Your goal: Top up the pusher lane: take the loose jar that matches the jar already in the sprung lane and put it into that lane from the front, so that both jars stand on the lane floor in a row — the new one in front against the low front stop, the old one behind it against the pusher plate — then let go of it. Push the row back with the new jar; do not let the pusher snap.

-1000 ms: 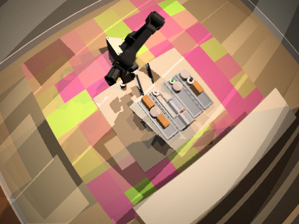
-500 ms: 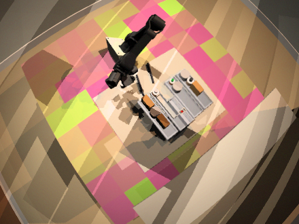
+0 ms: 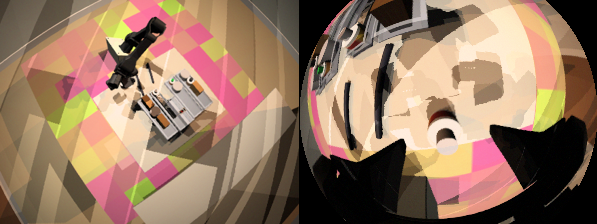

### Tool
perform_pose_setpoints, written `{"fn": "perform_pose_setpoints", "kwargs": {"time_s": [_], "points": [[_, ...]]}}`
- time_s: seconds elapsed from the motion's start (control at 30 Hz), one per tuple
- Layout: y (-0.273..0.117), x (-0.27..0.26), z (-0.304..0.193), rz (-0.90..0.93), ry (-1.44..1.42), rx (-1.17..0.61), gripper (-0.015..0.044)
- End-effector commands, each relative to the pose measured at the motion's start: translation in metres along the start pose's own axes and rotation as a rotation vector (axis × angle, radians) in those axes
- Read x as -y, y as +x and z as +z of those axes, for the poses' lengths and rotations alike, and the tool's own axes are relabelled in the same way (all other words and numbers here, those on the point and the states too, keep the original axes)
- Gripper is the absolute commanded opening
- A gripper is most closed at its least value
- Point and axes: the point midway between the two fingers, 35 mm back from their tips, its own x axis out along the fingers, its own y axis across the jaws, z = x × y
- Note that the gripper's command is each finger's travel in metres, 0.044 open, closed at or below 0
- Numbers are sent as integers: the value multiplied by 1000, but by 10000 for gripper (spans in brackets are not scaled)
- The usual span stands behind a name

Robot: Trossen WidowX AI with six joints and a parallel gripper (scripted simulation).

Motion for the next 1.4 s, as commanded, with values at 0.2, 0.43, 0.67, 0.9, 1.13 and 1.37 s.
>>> {"fn": "perform_pose_setpoints", "kwargs": {"time_s": [0.2,0.43,0.67,0.9,1.13,1.37], "points": [[19,-2,-2,9,10,-1,440],[23,-2,-2,10,10,-1,361],[23,-2,-2,10,10,-1,177],[23,-2,-2,10,10,-1,111],[-7,1,-1,5,12,-1,0],[-58,-1,-6,4,12,-2,0]]}}
